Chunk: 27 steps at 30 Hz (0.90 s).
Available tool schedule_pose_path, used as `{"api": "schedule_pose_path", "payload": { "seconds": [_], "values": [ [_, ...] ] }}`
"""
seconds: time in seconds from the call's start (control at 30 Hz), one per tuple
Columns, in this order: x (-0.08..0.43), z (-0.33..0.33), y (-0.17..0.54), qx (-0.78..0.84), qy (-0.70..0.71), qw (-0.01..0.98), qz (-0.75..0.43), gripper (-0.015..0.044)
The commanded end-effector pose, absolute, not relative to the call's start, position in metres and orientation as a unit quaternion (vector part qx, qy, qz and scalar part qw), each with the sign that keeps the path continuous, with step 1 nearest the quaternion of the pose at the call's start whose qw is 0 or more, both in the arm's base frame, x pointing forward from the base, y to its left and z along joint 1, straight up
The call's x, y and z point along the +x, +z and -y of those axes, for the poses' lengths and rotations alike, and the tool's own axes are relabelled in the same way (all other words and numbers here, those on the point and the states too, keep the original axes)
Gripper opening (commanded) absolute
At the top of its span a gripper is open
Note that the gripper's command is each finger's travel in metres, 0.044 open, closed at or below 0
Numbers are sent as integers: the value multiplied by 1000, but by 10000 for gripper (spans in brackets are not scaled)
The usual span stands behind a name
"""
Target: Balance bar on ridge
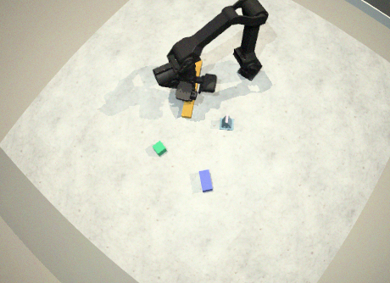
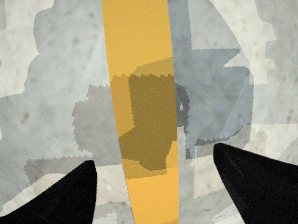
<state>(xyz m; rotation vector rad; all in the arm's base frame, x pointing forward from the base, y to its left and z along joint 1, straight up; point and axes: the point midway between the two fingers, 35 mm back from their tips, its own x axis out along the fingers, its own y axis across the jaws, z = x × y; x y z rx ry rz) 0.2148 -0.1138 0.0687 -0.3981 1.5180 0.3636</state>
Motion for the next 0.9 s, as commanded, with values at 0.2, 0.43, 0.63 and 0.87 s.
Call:
{"api": "schedule_pose_path", "payload": {
  "seconds": [0.2,0.43,0.63,0.87],
  "values": [
    [214,113,53,-175,164,693,-680,315],
    [214,113,46,-174,164,693,-680,315],
    [214,113,46,-174,164,693,-680,315],
    [214,113,46,-177,164,691,-681,210]
  ]
}}
